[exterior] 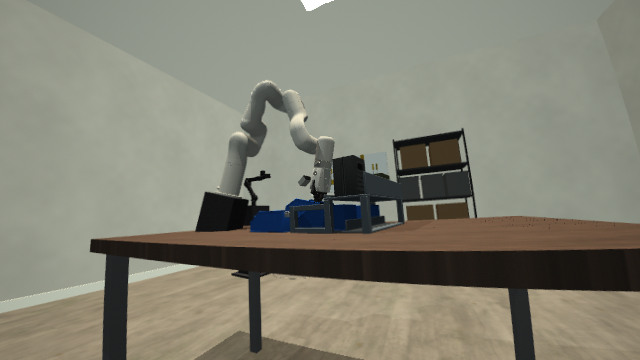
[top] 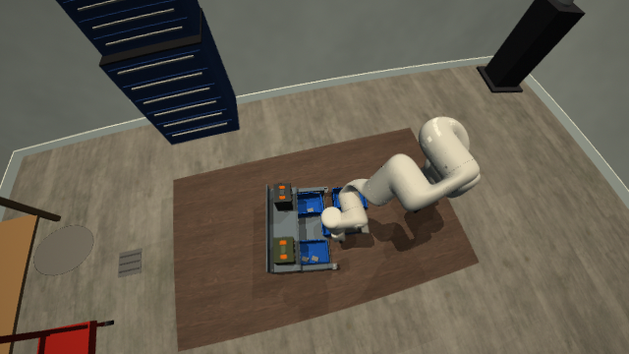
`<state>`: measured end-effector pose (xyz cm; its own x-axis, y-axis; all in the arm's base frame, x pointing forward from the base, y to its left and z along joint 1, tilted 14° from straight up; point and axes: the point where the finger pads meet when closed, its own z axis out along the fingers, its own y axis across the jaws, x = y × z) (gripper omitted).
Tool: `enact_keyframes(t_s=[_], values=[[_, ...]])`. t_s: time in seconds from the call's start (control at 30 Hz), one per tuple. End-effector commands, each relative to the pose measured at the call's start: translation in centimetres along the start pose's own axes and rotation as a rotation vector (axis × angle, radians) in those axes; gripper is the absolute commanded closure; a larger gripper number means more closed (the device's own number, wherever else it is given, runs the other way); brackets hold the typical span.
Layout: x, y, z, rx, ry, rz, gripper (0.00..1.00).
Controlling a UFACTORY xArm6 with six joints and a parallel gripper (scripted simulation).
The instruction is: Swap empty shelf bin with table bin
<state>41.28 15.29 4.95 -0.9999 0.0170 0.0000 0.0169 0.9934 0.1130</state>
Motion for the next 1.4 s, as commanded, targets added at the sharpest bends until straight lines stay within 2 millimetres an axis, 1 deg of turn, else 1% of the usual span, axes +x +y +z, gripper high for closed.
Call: enact_keyframes(t_s=[0.0, 0.9, 1.37], values=[[-0.6, 0.1, -0.2, -0.001, -0.004, 0.000, 1.00], [-3.6, 0.1, -0.9, -0.001, -0.004, 0.000, 1.00], [-4.7, 0.1, -1.1, -0.001, -0.003, 0.000, 1.00]])
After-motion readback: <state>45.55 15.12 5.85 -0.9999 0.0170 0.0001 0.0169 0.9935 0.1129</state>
